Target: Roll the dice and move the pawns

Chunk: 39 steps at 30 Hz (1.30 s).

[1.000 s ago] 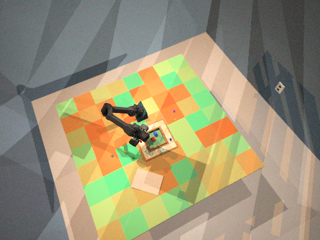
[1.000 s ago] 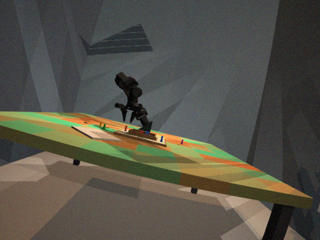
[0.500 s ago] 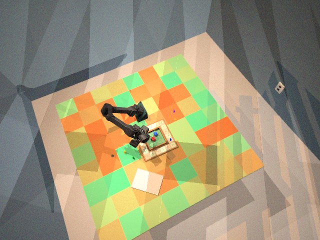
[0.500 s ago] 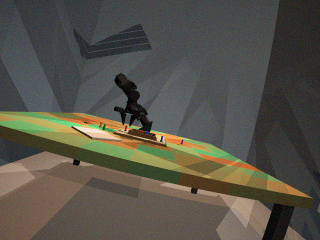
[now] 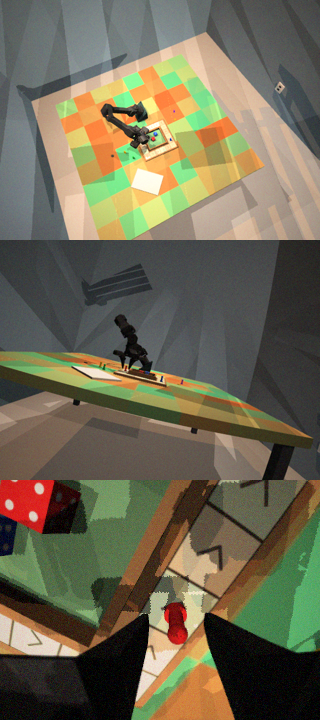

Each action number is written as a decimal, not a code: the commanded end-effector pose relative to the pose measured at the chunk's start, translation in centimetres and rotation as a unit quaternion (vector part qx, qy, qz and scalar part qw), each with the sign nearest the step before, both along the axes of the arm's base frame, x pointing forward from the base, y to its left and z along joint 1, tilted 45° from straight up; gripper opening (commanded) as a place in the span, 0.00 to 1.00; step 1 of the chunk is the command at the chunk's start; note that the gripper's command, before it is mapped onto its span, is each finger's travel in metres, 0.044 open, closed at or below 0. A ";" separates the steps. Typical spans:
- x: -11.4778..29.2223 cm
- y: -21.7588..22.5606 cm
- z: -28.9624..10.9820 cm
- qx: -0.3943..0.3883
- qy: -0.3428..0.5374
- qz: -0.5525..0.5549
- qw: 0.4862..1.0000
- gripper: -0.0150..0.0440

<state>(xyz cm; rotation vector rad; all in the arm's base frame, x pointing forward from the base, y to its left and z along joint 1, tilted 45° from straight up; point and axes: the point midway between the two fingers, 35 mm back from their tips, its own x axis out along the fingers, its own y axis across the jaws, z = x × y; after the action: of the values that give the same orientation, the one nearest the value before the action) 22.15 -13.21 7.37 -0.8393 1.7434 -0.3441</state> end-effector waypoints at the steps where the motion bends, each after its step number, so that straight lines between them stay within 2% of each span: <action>1: -0.1 -0.2 -0.2 -0.002 0.002 0.002 1.000 0.46; 4: -0.1 -0.2 -0.2 -0.002 0.002 0.002 1.000 0.33; 10: -0.1 -0.2 -0.2 -0.002 0.002 0.002 1.000 0.26; 16: 0.2 0.3 0.3 0.000 0.002 0.002 1.000 0.25; 39: 1.5 8.2 9.1 0.001 0.003 0.002 1.000 0.25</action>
<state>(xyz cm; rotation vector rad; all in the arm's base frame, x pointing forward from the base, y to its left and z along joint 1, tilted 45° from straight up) 23.82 -5.87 15.42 -0.8438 1.7398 -0.3318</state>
